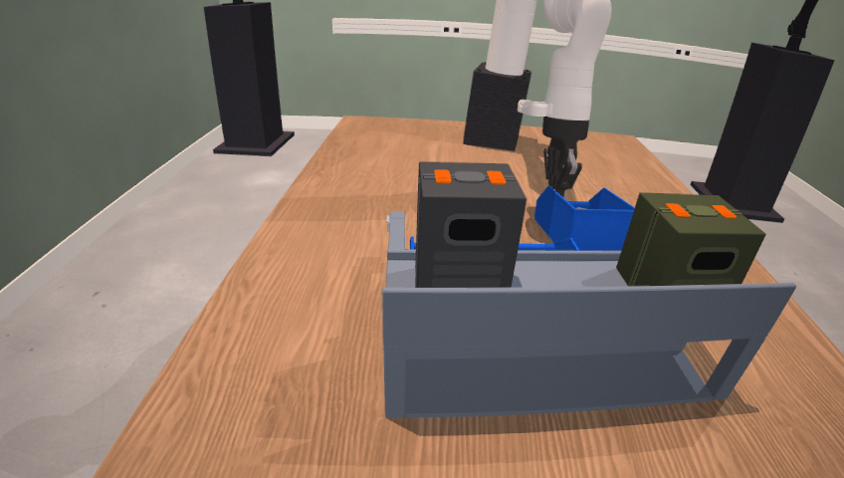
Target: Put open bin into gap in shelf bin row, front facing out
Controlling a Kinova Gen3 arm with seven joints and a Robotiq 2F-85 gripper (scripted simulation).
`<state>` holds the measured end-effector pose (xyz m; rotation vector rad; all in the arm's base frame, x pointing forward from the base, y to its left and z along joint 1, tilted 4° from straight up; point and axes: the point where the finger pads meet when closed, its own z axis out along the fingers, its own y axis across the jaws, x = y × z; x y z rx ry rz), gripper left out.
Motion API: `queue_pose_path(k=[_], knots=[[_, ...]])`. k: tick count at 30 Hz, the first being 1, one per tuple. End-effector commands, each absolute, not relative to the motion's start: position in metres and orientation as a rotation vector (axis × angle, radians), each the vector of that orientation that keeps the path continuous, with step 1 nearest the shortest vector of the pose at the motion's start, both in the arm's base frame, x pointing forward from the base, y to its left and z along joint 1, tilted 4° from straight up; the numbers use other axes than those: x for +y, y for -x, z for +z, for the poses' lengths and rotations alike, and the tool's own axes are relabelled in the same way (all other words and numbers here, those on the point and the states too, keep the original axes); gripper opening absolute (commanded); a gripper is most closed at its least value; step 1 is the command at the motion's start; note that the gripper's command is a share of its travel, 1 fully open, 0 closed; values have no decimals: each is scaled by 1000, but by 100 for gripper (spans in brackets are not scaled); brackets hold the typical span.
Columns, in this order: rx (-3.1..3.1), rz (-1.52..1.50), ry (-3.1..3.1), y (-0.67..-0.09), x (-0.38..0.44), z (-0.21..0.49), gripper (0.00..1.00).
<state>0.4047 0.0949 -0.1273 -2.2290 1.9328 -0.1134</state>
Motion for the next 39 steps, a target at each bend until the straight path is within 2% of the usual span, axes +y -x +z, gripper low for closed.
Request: queue_pose_path(k=[1,39], knots=[[1932,-115,2228,-405,95,-127,10],[1932,-115,2228,-405,94,-119,10]])
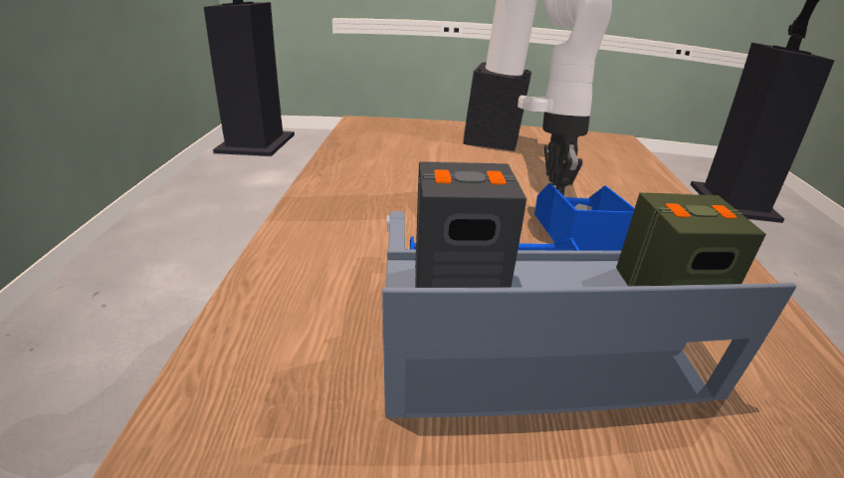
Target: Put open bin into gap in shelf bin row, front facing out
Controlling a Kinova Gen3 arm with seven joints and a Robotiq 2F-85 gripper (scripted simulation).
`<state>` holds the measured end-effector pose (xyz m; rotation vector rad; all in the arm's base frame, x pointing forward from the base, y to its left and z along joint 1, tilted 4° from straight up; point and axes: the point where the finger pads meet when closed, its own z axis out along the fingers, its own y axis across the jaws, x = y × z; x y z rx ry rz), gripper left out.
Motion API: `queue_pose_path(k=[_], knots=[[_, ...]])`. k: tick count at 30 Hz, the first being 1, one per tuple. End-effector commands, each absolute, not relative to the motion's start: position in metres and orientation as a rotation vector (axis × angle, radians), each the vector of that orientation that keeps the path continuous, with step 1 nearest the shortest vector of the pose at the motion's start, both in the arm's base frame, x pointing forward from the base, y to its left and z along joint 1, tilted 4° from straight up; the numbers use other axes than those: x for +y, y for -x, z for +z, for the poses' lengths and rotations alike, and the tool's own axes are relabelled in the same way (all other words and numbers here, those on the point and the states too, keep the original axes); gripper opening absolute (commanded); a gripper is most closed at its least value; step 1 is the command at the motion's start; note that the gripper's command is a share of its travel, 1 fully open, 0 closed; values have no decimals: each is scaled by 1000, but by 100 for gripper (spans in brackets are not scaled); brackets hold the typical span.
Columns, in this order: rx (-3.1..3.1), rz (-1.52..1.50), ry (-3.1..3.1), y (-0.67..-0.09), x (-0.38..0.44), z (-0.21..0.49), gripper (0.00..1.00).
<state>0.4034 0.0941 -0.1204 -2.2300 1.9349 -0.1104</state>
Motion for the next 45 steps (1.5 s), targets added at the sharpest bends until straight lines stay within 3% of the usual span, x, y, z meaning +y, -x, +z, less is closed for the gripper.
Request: queue_pose_path(k=[1,45], knots=[[1932,-115,2228,-405,94,-119,10],[1932,-115,2228,-406,93,-93,10]])
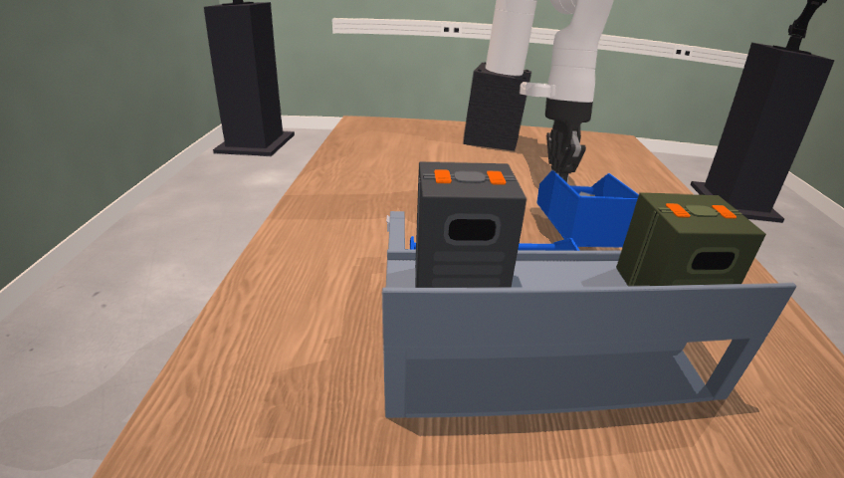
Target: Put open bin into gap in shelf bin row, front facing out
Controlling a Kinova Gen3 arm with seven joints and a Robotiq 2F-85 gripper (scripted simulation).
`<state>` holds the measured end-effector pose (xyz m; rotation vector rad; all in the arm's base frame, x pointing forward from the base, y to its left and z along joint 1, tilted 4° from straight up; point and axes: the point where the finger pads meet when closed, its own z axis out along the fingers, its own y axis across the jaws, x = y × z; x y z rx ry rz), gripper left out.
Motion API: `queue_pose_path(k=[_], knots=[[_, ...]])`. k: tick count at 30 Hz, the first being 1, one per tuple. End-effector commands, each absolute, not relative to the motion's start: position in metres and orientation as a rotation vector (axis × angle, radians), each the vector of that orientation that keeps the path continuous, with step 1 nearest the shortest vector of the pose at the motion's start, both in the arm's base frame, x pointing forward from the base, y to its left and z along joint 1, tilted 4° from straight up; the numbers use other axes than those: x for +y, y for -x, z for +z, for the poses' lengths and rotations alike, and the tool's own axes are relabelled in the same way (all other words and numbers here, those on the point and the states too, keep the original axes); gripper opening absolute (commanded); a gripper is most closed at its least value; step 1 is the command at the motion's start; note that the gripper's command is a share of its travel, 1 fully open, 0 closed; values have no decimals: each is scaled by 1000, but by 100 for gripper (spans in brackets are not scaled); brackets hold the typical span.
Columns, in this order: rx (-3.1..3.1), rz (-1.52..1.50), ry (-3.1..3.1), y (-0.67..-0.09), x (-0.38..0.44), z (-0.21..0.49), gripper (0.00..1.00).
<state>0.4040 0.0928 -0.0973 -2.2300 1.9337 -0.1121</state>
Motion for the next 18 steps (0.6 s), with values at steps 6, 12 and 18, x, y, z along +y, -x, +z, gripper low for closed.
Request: queue_pose_path(k=[6,12,18], knots=[[1932,-115,2228,-406,93,-93,10],[1932,-115,2228,-406,93,-93,10],[1932,-115,2228,-406,93,-95,10]])
